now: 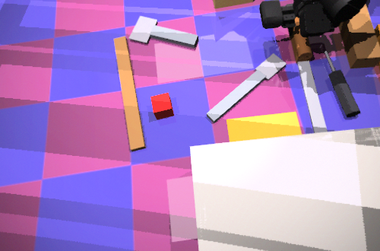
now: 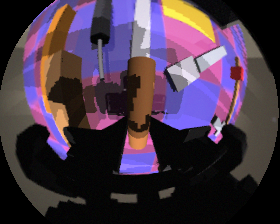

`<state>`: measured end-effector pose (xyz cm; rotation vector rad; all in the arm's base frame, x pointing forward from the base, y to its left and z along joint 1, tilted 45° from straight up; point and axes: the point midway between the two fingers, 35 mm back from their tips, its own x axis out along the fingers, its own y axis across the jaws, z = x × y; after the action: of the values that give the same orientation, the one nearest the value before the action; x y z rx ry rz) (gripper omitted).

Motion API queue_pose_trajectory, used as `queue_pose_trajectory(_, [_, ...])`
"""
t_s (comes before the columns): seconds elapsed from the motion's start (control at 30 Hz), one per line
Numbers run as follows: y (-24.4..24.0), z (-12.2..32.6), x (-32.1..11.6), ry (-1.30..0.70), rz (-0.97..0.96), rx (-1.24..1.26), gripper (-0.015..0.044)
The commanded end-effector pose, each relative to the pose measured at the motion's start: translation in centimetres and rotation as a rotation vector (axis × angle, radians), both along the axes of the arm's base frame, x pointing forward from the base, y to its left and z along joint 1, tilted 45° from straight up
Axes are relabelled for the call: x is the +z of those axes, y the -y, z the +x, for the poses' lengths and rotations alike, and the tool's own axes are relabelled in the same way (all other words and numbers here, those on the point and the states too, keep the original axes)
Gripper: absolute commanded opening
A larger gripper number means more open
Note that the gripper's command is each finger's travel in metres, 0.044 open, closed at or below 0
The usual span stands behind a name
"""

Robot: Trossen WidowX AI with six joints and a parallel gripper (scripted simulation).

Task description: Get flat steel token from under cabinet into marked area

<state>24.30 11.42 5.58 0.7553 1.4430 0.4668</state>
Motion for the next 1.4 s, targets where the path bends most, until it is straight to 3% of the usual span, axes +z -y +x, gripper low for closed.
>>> queue_pose_trajectory(0.0, [-0.40,-0.03,0.60,-0.005,0.000,-0.007,0.0000])
queue_pose_trajectory(0.2, [-0.75,-0.09,1.04,-0.015,0.002,-0.016,0.0000])
queue_pose_trajectory(0.43, [-0.62,-0.13,0.73,-0.017,0.002,-0.013,0.0184])
queue_pose_trajectory(0.6, [-0.62,-0.12,0.74,-0.016,0.003,-0.013,0.0200])
queue_pose_trajectory(0.7, [-0.62,-0.13,0.74,-0.015,0.002,-0.015,0.0270])
queue_pose_trajectory(1.23, [-0.99,-0.42,0.43,-0.015,0.002,-0.015,0.0270])
queue_pose_trajectory(1.37, [-0.87,-0.14,0.70,-0.008,0.005,-0.011,0.0165])
